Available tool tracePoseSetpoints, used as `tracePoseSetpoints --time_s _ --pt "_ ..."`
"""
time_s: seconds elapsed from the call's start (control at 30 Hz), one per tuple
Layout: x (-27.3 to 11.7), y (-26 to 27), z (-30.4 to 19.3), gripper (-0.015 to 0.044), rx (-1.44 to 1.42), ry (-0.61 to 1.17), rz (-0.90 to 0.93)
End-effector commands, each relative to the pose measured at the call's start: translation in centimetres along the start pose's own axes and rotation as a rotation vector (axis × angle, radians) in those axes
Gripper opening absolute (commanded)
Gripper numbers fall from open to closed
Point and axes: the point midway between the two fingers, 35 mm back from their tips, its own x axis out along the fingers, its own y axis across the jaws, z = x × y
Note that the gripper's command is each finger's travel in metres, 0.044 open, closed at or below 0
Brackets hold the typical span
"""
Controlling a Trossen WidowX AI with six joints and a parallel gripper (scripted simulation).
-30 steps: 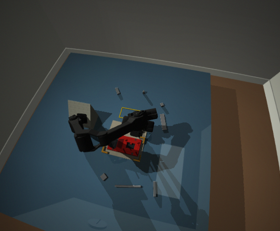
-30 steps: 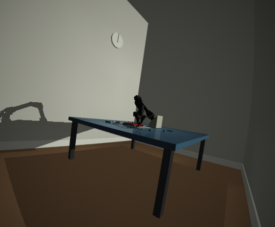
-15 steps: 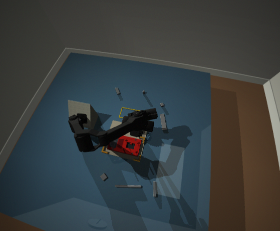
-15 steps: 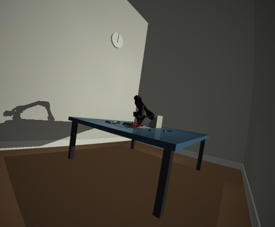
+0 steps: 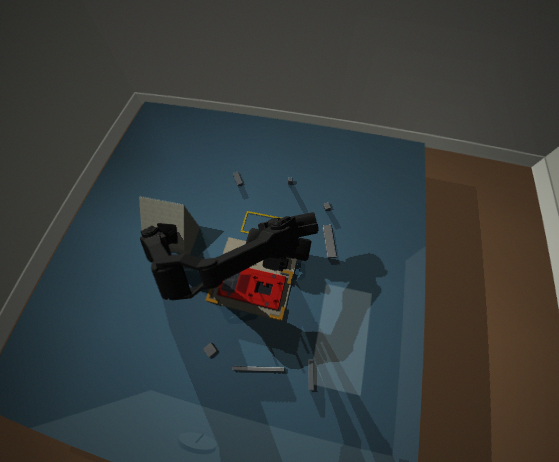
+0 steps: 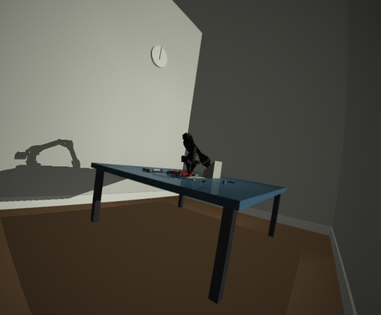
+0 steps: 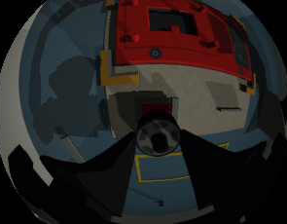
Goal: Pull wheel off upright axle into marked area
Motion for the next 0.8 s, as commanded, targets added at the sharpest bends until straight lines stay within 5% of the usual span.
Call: tracePoseSetpoints --time_s 0.0,0.77 --pt "-0.23 0.13 0.03 0.0000 0.006 0.001 0.002" --pt "-0.98 0.15 0.00 0.0000 0.004 0.001 0.001"
